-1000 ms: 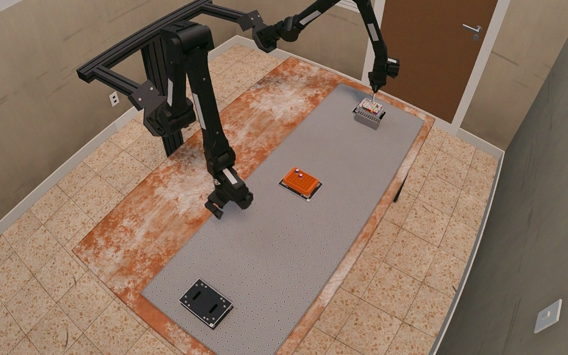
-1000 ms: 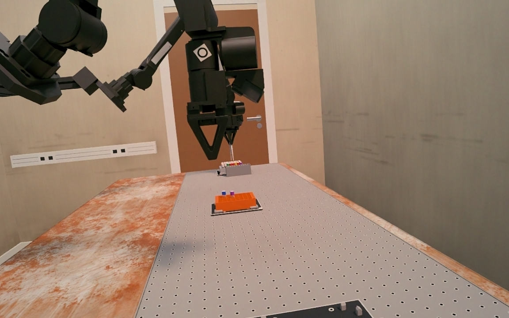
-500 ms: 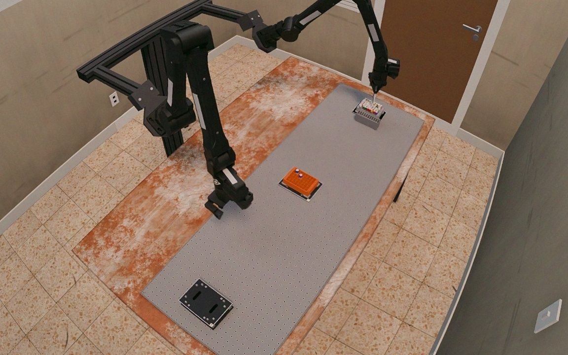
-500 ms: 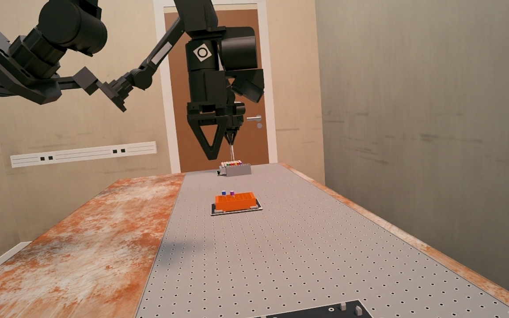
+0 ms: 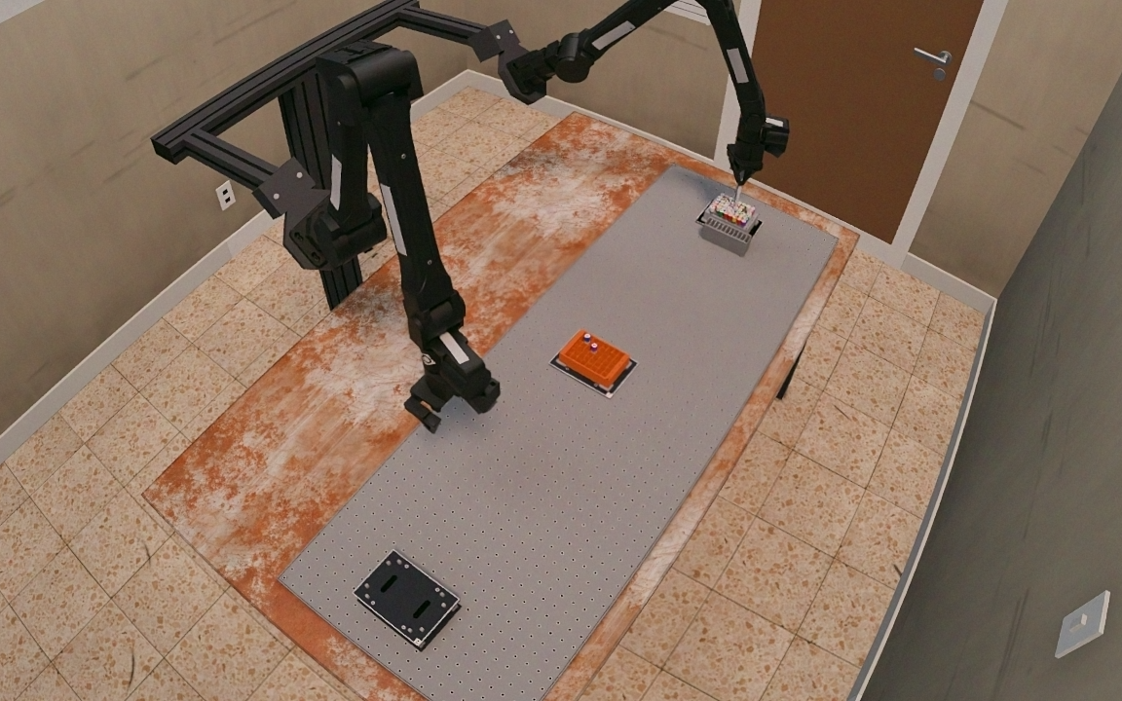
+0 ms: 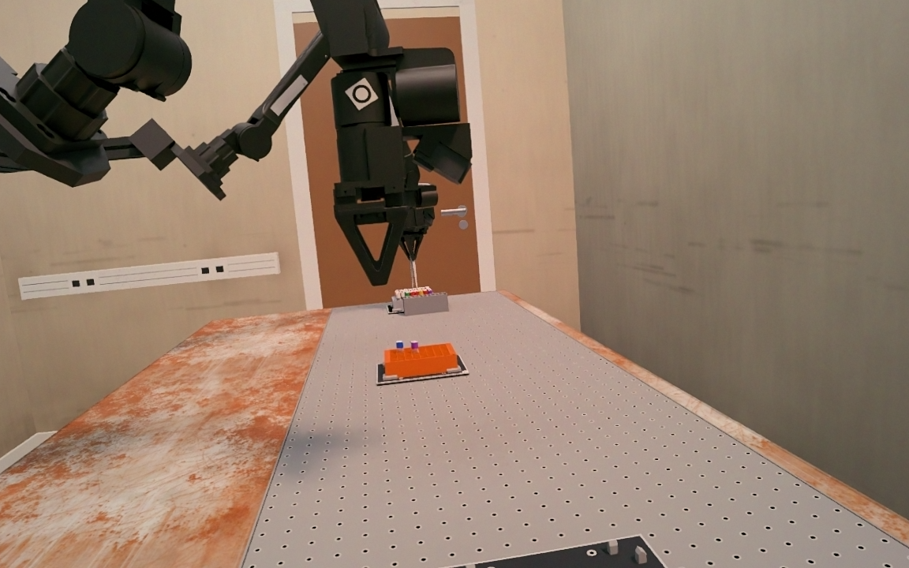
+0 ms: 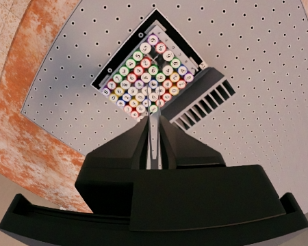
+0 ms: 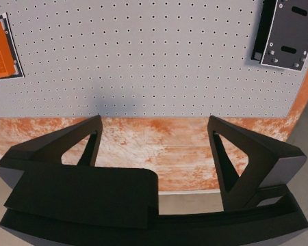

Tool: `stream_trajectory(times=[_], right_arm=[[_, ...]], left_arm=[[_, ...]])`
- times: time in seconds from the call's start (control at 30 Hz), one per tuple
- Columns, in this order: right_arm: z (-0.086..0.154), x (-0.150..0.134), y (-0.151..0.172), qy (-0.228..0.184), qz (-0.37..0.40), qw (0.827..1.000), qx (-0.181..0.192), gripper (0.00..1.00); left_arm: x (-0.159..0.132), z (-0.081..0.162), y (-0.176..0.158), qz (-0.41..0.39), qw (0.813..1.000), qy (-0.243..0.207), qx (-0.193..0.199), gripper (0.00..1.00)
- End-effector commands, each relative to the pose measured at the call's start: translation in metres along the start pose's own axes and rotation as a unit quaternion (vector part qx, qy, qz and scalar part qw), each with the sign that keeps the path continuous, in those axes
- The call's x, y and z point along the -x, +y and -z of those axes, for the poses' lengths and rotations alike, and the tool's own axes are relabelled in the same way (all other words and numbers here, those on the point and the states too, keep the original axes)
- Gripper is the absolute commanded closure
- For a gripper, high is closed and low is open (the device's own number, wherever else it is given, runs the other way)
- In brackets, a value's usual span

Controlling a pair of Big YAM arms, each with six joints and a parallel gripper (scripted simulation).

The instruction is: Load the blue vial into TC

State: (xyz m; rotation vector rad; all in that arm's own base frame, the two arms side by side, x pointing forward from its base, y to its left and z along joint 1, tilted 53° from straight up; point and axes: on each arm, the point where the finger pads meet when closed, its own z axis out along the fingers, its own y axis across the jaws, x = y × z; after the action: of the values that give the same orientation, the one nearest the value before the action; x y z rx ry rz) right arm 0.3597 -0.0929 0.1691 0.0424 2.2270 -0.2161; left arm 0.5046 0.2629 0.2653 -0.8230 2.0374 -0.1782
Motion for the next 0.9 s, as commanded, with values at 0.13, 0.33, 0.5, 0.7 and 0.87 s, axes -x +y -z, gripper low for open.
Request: stream_trajectory(times=[0.13,0.33,0.5,0.7,0.87], right_arm=[[0.0018,0.0061,-0.0028,-0.006,0.004,1.0,-0.004,0.0],[0.0018,0.0061,-0.0028,-0.006,0.004,1.0,-0.004,0.0],[0.0018,0.0061,-0.0028,-0.006,0.004,1.0,-0.004,0.0],[0.0018,0.0061,-0.0028,-0.006,0.004,1.0,-0.004,0.0],[0.0018,0.0061,-0.0028,-0.006,0.004,1.0,-0.004,0.0]], left_arm=[[0.0171,-0.0054,-0.0093,0.0,1.0,-0.015,-0.007,0.89],[0.0186,-0.0062,-0.0084,0.0,1.0,-0.018,-0.007,0.89],[0.0181,-0.0079,-0.0101,-0.001,1.0,-0.017,-0.008,0.89],[0.0188,-0.0094,-0.0094,-0.001,1.0,-0.019,-0.008,0.89],[0.0186,-0.0104,-0.0109,-0.001,1.0,-0.019,-0.01,0.89]])
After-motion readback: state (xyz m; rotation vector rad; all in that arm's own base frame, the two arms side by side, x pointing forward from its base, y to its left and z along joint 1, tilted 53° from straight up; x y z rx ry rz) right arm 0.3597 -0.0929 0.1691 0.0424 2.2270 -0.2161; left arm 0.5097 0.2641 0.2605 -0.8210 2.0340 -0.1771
